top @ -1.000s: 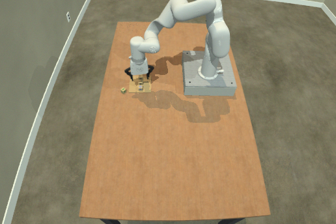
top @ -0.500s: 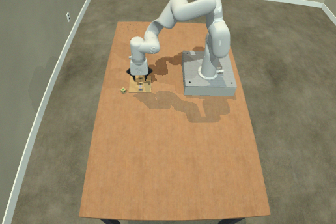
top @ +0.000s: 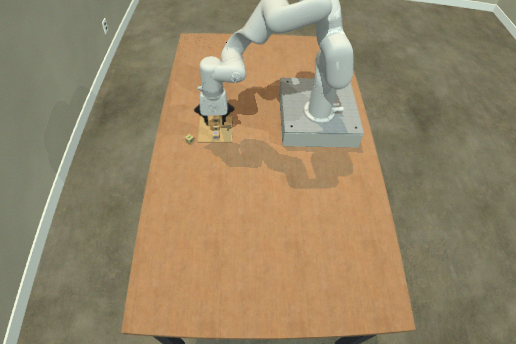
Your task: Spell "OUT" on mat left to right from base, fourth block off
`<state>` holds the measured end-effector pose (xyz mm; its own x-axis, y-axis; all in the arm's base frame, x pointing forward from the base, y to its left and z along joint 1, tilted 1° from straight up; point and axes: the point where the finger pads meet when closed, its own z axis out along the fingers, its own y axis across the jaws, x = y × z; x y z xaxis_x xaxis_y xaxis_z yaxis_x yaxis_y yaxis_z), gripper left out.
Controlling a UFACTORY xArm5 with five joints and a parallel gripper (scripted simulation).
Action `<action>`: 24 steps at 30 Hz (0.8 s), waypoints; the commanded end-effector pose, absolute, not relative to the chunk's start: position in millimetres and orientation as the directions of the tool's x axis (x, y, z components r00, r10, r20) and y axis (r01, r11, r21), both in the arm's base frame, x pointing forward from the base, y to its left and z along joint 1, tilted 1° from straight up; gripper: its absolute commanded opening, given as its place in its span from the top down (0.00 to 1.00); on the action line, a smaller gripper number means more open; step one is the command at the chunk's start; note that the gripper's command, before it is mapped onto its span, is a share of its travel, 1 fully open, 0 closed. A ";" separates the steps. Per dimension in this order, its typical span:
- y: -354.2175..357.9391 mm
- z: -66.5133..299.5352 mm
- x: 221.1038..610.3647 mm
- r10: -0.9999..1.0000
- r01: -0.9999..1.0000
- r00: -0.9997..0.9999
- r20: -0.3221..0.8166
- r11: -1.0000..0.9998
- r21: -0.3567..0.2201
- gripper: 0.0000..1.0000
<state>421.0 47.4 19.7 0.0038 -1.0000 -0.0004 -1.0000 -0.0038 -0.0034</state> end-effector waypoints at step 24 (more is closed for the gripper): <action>47.7 17.1 422.3 -1.000 -1.000 0.004 -0.001 -0.004 -0.007 0.37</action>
<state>421.1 47.5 17.8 0.0038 -1.0000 -0.0004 -1.0000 -0.0038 -0.0036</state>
